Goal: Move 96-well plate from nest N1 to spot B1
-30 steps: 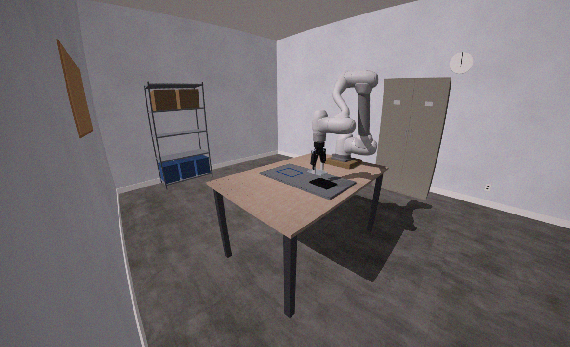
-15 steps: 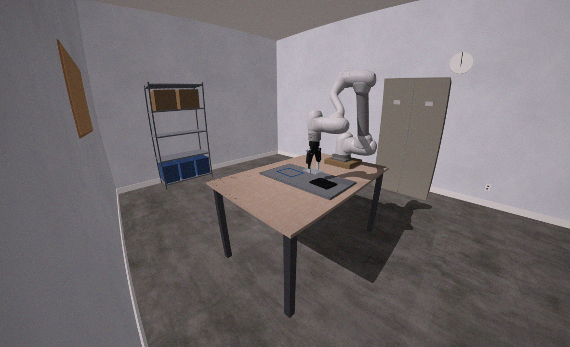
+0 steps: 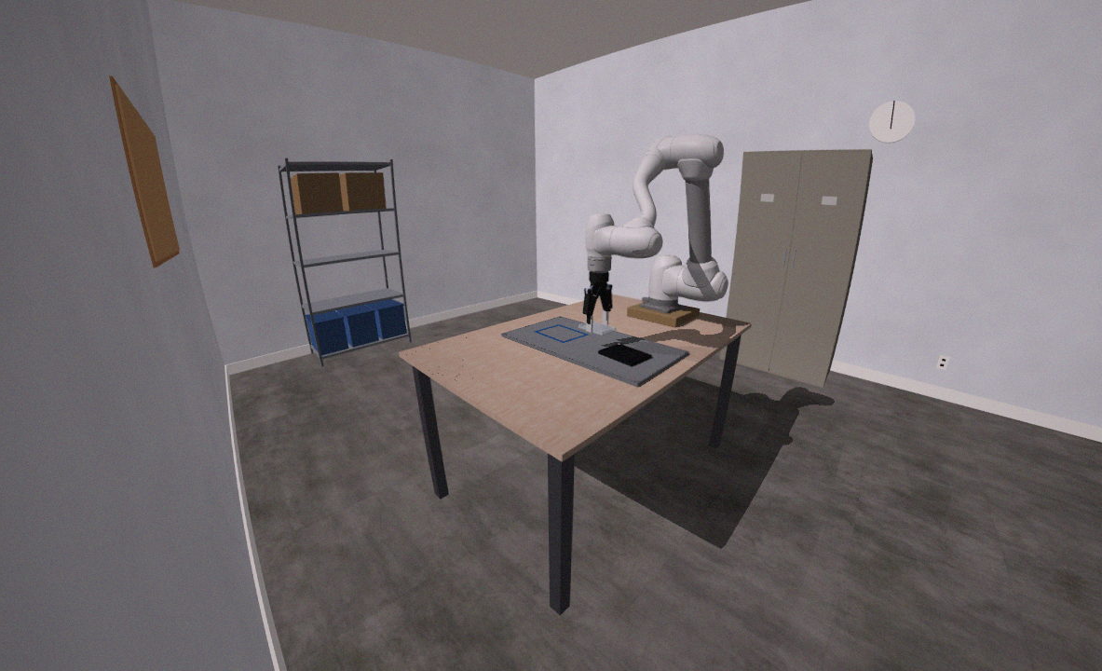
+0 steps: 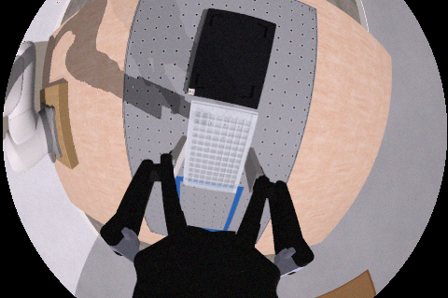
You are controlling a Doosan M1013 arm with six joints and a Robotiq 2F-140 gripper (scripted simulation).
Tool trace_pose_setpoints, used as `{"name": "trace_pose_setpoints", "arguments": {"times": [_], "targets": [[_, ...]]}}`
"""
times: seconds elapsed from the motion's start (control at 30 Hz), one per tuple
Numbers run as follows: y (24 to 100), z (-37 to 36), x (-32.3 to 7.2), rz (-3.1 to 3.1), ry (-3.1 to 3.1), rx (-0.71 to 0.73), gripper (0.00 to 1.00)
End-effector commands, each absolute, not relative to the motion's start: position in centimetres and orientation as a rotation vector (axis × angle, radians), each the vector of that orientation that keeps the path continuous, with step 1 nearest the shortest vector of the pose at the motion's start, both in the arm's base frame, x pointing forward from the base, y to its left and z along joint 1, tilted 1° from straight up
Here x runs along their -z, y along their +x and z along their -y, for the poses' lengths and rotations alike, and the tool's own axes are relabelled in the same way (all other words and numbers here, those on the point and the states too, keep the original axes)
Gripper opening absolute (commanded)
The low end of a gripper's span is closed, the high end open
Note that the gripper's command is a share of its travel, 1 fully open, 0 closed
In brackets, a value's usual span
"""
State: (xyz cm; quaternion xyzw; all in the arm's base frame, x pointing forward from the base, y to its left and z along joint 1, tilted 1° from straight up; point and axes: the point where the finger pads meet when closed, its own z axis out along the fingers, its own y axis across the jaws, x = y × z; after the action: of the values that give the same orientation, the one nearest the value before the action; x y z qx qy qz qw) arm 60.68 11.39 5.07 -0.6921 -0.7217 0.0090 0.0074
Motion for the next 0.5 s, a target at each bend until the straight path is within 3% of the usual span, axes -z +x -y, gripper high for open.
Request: {"name": "trace_pose_setpoints", "arguments": {"times": [0.0,0.47], "targets": [[60.7,-10.2,-5.0,2.257,-2.164,-0.028,0.00],[60.9,-6.2,-4.9,2.257,-2.164,-0.028,0.00]]}}
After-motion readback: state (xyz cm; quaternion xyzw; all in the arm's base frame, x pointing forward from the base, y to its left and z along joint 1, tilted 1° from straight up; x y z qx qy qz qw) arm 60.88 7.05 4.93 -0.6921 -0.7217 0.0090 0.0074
